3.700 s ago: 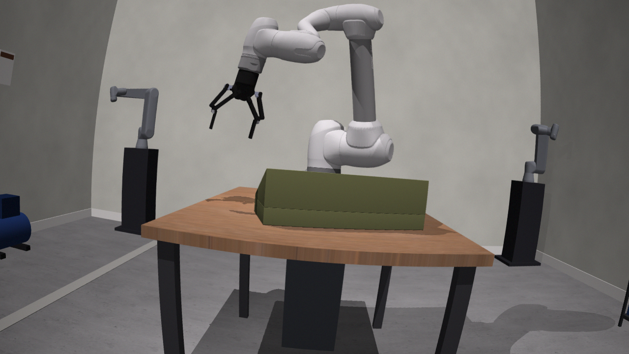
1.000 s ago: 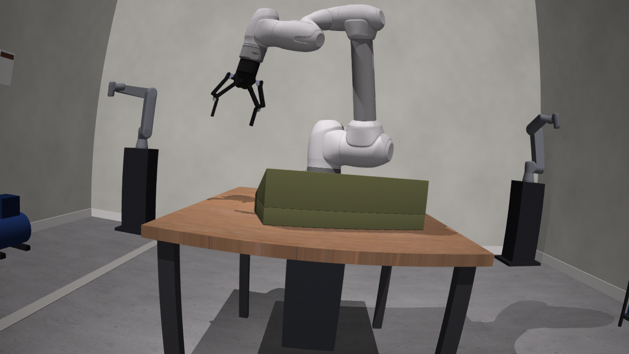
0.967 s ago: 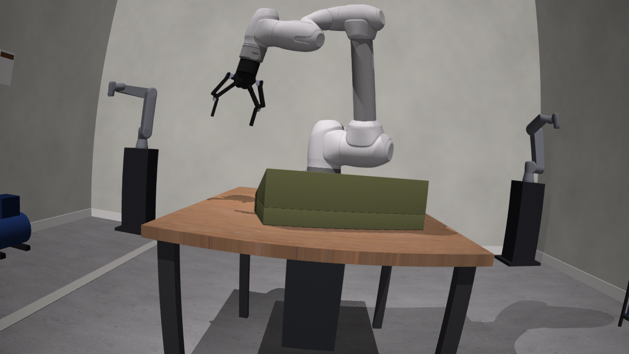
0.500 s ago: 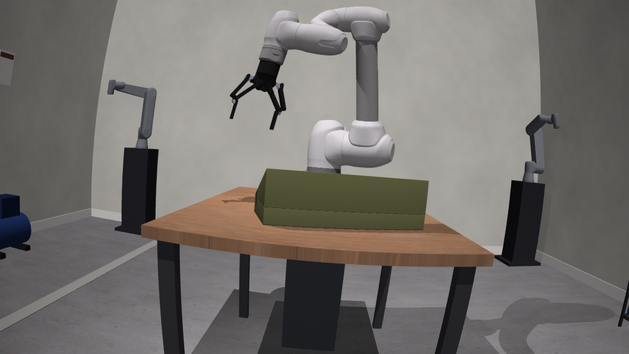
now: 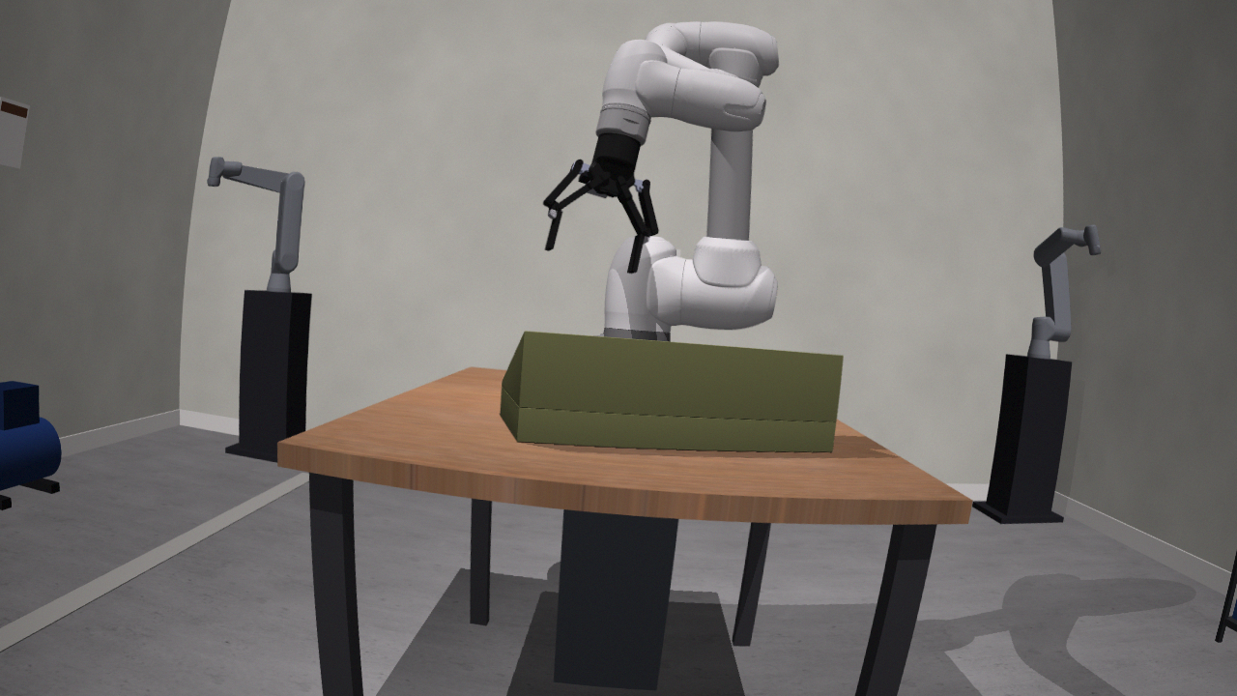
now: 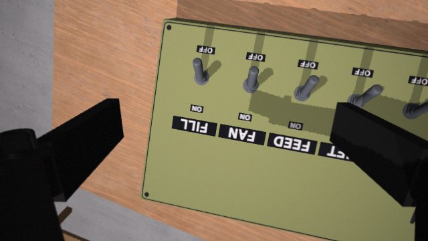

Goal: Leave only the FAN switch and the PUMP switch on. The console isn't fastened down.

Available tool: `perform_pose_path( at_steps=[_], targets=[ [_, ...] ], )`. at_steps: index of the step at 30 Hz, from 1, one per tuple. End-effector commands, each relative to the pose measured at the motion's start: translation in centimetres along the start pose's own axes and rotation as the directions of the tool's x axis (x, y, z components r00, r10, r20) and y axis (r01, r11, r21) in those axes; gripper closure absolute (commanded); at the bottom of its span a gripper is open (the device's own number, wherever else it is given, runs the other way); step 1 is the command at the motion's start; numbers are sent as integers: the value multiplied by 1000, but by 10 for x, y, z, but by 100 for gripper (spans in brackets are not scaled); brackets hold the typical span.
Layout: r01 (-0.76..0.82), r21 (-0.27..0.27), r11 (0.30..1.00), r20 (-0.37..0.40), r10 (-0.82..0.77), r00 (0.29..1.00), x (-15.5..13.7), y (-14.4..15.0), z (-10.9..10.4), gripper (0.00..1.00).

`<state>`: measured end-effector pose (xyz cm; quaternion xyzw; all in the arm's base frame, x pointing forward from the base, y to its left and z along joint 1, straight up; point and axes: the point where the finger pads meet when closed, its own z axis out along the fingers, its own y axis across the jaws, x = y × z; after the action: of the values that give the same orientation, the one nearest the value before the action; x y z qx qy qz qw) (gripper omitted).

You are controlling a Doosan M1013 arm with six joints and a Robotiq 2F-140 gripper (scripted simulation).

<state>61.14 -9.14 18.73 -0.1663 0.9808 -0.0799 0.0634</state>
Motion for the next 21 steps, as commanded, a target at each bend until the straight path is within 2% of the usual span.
perform_pose_path(
  at_steps=[1, 6, 8, 9, 11, 21],
  targets=[
    [-15, -5, 1000, 37, 15, 999, -11, 40, -2, 0],
    [-36, -26, 999, 89, 38, 995, -20, 100, -5, 0],
    [-36, -26, 999, 89, 38, 995, -20, 100, -5, 0],
    [-47, -42, 998, 116, 52, 992, -22, 133, -7, 0],
    [-52, -49, 997, 126, 58, 990, -23, 147, -8, 0],
    [-92, -132, 987, 209, 119, 971, -11, 265, -16, 0]
  ],
)
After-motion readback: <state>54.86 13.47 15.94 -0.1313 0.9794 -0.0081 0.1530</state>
